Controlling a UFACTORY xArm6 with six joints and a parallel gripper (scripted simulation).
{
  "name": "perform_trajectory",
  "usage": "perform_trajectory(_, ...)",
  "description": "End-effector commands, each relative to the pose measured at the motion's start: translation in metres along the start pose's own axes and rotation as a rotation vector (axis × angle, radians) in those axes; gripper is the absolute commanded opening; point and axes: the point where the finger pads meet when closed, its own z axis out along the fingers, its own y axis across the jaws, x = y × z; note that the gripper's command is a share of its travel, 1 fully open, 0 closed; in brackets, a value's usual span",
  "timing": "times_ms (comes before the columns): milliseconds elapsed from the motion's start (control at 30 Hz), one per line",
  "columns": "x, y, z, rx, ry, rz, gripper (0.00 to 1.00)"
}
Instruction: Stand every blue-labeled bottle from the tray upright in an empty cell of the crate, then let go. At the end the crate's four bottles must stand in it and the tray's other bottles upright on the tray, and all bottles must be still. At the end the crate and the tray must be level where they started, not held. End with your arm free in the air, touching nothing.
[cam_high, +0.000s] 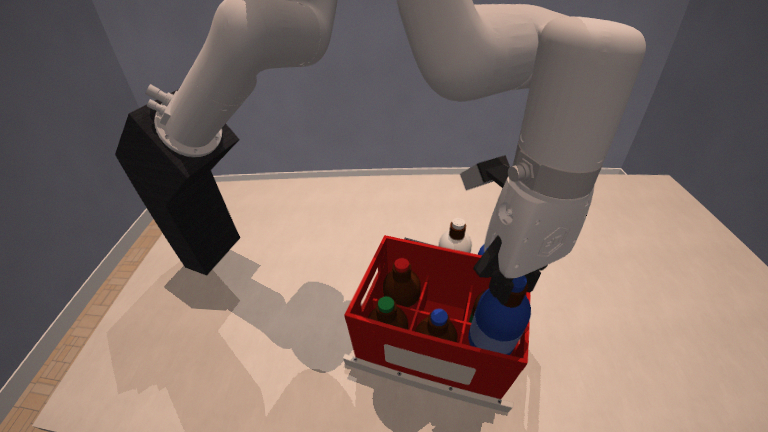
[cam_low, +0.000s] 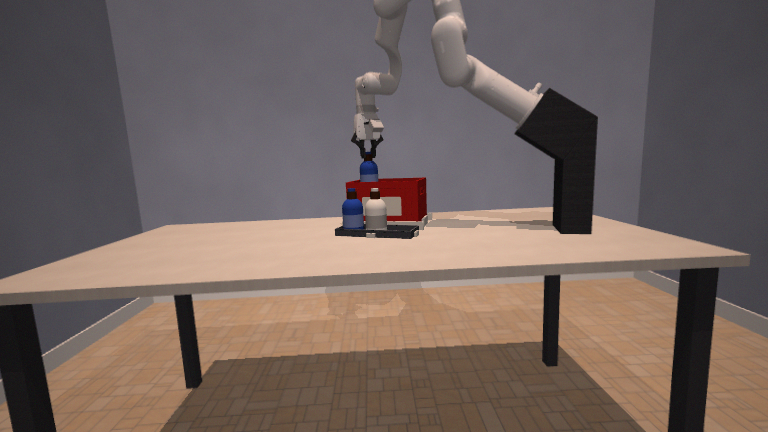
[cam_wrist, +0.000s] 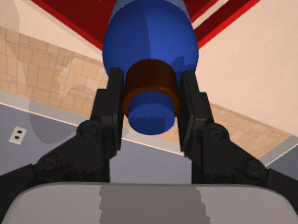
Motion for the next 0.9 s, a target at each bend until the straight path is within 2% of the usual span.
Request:
perform_trajectory(0, -0.001, 0.001, 0.004, -0.002, -0.003, -0.001, 0.0)
perform_trajectory(867, -0.001, 0.001, 0.022, -0.002, -0.003, -0.001, 0.0)
